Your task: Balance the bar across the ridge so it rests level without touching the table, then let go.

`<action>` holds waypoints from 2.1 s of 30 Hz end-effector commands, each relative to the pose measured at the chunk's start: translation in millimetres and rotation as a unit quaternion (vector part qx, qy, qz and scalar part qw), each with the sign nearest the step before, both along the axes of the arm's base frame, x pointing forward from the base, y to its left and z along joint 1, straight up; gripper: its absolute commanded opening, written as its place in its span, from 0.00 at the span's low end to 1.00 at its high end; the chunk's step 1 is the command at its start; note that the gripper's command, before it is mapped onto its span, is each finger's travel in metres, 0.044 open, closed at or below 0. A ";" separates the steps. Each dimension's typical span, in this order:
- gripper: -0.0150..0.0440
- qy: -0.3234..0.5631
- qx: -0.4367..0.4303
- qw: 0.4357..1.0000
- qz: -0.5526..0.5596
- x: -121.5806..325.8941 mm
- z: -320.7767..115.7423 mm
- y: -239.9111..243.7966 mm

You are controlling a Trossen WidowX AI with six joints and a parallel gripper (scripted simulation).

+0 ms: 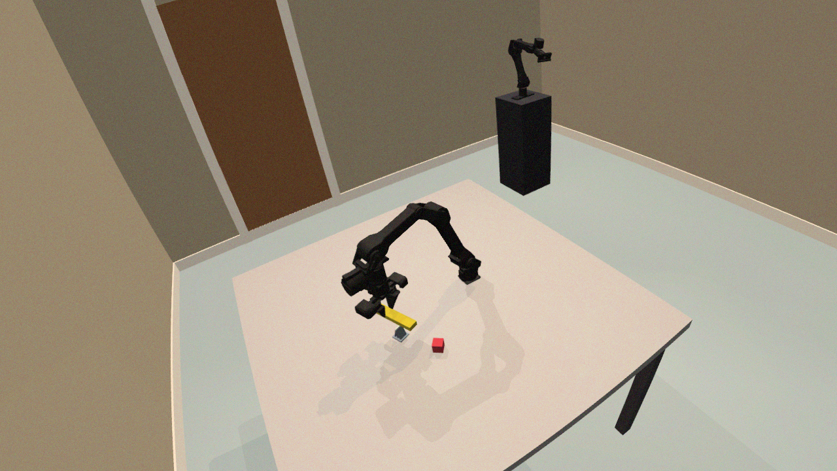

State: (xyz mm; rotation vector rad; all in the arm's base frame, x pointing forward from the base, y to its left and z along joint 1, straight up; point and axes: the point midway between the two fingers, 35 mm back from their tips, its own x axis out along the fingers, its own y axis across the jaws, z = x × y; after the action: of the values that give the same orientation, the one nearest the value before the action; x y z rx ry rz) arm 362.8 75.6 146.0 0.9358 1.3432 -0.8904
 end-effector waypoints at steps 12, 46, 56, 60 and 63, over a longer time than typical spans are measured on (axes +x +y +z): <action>0.25 0.000 0.000 1.000 -0.009 -1.4 -23.7 1.0; 0.25 0.000 0.000 1.000 -0.010 -3.6 -40.8 -0.8; 0.25 0.000 0.000 1.000 -0.010 -3.6 -41.5 -0.8; 0.25 0.000 0.000 1.000 -0.010 -3.6 -41.9 -0.8; 0.25 0.000 0.000 1.000 -0.010 -3.6 -42.1 -0.8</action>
State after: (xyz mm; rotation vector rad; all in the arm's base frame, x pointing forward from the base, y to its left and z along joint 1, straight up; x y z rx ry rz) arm 358.7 74.9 104.1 0.9449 1.3411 -0.9035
